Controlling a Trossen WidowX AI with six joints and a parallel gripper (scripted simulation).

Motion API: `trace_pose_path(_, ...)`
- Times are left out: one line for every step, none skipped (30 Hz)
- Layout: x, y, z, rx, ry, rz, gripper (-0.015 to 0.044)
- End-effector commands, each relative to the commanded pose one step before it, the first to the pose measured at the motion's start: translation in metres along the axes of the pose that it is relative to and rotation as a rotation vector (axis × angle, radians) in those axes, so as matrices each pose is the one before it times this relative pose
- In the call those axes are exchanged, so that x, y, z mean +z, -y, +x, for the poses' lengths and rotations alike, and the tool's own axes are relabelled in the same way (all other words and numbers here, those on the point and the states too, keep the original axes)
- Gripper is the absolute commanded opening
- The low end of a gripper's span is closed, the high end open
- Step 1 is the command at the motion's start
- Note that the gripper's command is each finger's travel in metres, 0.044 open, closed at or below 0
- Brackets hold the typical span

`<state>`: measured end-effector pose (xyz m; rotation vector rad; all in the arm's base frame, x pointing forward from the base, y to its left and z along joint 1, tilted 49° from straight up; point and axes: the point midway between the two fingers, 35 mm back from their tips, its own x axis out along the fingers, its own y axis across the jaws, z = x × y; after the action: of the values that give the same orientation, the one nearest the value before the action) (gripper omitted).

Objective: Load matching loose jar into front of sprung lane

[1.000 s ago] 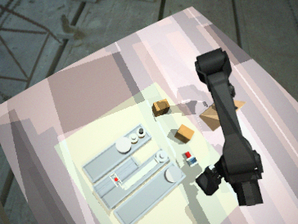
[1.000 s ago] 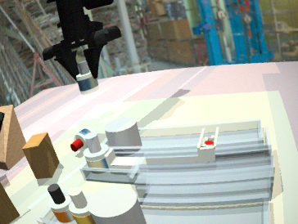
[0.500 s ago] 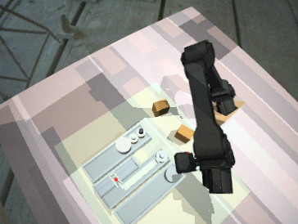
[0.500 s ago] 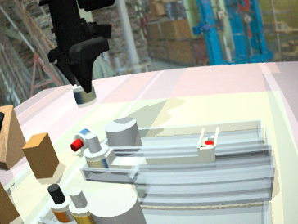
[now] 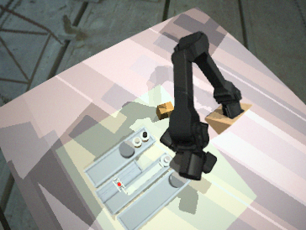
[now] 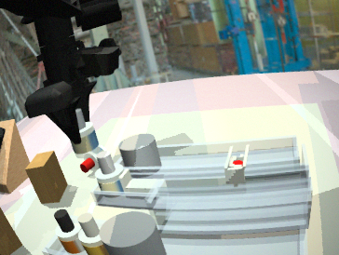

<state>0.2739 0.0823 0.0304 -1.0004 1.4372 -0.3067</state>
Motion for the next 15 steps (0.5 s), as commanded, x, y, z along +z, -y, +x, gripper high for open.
trace_pose_path(-0.00704,0.02183,0.00882,-0.01472,-0.00346,0.2174,0.0000)
trace_pose_path(-0.00031,0.00252,0.00099,-0.00152,-0.00049,0.0246,0.0000)
trace_pose_path(-0.00009,0.00084,0.00033,-0.00052,-0.00016,0.0082,0.0000)
trace_pose_path(0.00000,0.00000,0.00000,0.00000,0.00000,0.0000,0.0000)
trace_pose_path(0.00000,0.00000,0.00000,0.00000,0.00000,0.0000,0.0000)
trace_pose_path(0.00000,0.00000,0.00000,0.00000,0.00000,0.0000,0.0000)
trace_pose_path(0.00000,0.00000,0.00000,0.00000,0.00000,0.0000,0.0000)
trace_pose_path(0.00000,0.00000,0.00000,0.00000,0.00000,0.0000,0.0000)
trace_pose_path(0.00000,0.00000,0.00000,0.00000,0.00000,0.0000,0.0000)
trace_pose_path(0.00000,0.00000,0.00000,0.00000,0.00000,0.0000,0.0000)
trace_pose_path(0.00003,-0.00001,0.00066,0.00002,0.00002,0.0000,0.0000)
trace_pose_path(0.00007,-0.00002,0.00136,0.00003,0.00004,0.0000,0.0000)
trace_pose_path(0.00008,-0.00002,0.00181,0.00002,0.00004,0.0000,0.0000)
trace_pose_path(0.00008,-0.00001,0.00235,0.00000,0.00005,0.0000,0.0000)
trace_pose_path(0.00007,0.00001,0.00299,-0.00005,0.00005,0.0000,0.0000)
